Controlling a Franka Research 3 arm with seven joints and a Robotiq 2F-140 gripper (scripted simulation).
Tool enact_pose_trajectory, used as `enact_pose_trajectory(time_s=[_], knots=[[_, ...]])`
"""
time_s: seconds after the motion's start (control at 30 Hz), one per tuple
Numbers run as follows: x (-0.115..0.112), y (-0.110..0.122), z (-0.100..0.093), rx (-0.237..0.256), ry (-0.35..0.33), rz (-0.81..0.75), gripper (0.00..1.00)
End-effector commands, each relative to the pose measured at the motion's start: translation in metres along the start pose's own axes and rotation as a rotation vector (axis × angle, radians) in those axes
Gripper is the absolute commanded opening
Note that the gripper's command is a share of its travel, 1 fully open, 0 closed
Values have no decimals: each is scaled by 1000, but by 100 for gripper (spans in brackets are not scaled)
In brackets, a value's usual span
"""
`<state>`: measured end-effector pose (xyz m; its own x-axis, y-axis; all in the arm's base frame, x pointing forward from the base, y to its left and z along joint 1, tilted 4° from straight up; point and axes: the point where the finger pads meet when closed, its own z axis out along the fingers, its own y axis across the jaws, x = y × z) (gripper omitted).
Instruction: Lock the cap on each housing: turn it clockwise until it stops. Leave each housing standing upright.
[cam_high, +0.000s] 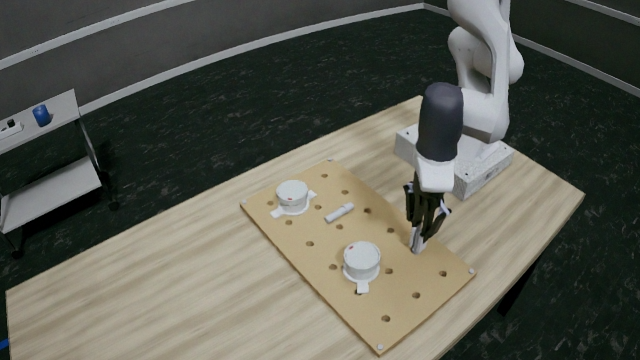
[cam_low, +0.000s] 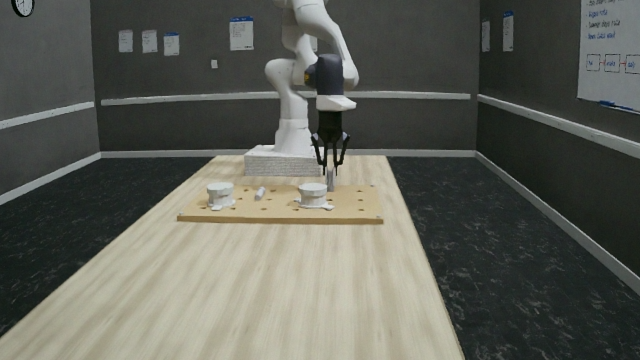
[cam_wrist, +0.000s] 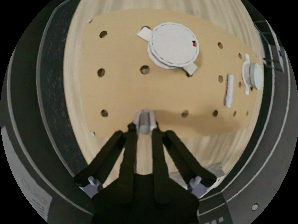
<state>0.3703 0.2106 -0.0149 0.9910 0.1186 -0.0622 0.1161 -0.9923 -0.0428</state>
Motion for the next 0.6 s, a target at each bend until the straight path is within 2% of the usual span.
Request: enact_pose_trajectory(time_s=[0.0, 0.57], knots=[[2, -1, 0, 1, 5, 5, 10], [2, -1, 2, 1, 5, 5, 10]])
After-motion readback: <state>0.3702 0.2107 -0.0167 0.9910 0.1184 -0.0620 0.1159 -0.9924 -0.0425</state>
